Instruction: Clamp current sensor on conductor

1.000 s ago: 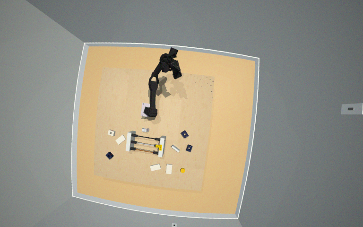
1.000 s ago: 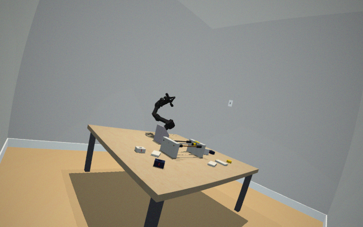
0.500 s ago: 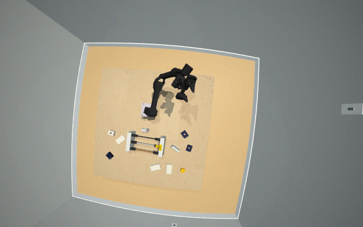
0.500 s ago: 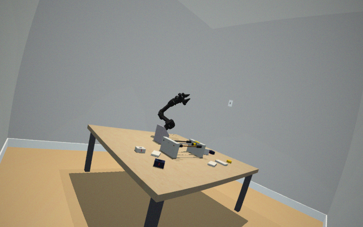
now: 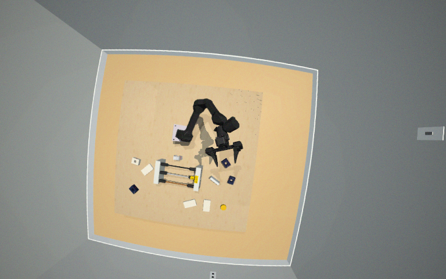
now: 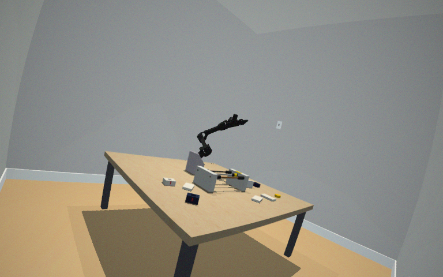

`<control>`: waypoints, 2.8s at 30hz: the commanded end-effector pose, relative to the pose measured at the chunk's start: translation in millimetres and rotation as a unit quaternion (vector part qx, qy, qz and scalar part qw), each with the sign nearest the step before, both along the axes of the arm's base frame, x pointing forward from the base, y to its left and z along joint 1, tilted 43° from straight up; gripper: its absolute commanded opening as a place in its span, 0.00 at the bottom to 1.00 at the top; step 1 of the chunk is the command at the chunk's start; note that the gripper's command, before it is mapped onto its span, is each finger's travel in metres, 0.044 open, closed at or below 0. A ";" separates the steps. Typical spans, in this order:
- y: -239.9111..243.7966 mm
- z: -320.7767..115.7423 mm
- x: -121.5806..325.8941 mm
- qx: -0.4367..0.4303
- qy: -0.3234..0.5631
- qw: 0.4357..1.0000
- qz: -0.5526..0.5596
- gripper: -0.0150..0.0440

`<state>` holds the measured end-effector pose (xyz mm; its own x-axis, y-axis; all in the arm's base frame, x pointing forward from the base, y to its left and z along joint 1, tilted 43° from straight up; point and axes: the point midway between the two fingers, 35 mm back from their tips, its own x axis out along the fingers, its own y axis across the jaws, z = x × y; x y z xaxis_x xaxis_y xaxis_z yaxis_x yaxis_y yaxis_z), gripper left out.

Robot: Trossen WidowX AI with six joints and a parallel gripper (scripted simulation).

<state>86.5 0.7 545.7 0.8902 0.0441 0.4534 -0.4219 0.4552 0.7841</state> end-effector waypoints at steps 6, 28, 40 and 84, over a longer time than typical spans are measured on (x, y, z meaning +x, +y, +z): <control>9.1 -72.7 129.2 -0.219 0.082 0.968 -0.093 1.00; -0.7 -222.8 229.2 -0.499 0.167 0.836 -0.153 1.00; 65.9 -351.7 237.5 -0.554 0.292 0.730 0.273 1.00; 31.5 -499.1 167.5 -0.367 0.479 0.606 0.518 1.00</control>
